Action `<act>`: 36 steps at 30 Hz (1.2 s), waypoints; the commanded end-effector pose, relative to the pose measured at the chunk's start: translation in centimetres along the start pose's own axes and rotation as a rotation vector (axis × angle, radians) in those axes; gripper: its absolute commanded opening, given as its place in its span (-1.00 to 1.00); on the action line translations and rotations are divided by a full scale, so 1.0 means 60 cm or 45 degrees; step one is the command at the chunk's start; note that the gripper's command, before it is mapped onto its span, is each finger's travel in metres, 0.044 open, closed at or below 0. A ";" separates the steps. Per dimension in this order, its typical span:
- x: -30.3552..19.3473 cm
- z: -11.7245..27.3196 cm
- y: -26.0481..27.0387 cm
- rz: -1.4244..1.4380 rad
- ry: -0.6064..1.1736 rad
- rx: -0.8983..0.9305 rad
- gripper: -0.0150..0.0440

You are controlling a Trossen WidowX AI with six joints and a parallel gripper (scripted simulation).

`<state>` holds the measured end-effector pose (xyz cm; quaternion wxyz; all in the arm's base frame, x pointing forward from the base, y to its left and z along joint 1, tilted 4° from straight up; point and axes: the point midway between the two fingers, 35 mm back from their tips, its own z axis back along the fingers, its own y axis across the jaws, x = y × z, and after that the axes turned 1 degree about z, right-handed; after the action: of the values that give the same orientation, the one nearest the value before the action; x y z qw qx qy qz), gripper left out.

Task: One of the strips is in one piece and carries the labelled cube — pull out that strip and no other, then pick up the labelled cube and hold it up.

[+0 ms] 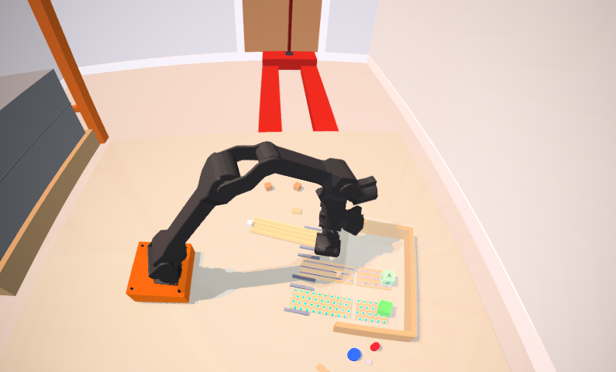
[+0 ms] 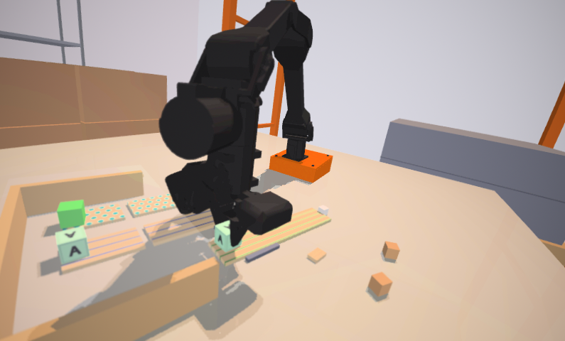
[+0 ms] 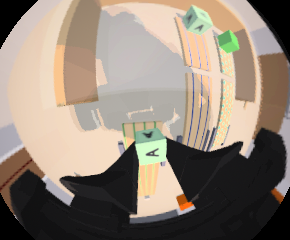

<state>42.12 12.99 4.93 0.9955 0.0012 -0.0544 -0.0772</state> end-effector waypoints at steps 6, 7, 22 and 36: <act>-0.044 0.043 -0.021 0.004 -0.005 0.007 -0.49; -0.050 0.047 -0.024 0.005 -0.005 0.007 -0.49; -0.116 0.066 -0.056 0.007 0.001 0.006 -0.49; -0.193 0.063 -0.093 0.007 0.006 0.003 -0.49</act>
<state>30.37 9.46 7.36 0.9960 -0.0003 -0.0503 -0.0732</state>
